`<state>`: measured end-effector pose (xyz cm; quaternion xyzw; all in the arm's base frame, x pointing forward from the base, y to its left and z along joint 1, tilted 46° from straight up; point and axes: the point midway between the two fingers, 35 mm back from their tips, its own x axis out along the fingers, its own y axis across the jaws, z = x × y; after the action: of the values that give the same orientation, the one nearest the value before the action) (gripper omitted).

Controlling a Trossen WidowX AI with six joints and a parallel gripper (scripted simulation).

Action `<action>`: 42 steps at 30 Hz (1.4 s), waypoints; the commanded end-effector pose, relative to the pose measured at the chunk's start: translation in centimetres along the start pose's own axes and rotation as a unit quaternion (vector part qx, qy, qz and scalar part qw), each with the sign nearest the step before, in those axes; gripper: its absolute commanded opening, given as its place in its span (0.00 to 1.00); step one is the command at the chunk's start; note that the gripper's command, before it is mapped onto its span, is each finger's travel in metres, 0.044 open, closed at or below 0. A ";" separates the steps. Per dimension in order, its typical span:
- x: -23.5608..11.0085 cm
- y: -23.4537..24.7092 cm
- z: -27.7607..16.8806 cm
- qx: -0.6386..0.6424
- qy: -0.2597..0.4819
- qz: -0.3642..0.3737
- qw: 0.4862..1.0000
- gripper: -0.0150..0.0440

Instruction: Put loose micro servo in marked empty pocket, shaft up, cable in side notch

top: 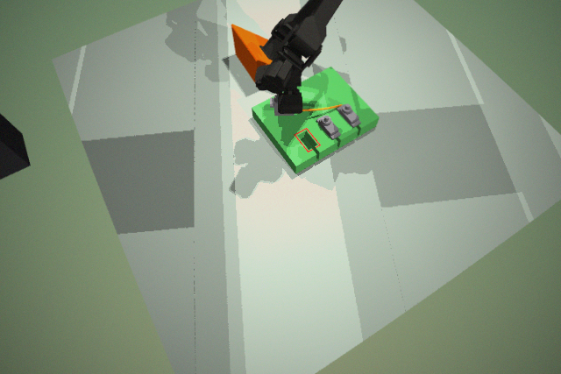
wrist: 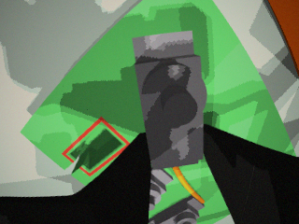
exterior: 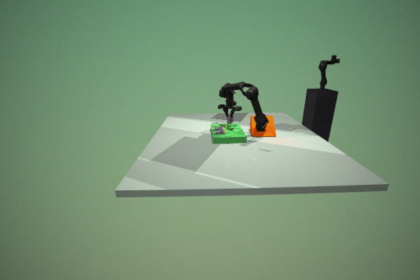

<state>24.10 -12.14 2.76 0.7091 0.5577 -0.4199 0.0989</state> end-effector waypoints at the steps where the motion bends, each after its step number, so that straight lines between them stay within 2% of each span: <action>1: -0.1 0.0 0.1 0.070 -0.003 0.002 0.998 0.25; 12: -0.1 0.0 0.2 0.259 -0.002 0.002 0.966 0.25; 25: -0.1 0.0 0.2 0.464 -0.002 0.002 0.886 0.25; 34: -0.1 0.4 -0.1 0.477 -0.002 0.002 0.879 0.25; 42: -0.2 2.9 -1.7 0.476 -0.001 0.003 0.879 0.25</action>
<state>26.11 -12.16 2.69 0.6678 0.2902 -0.6390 -0.2482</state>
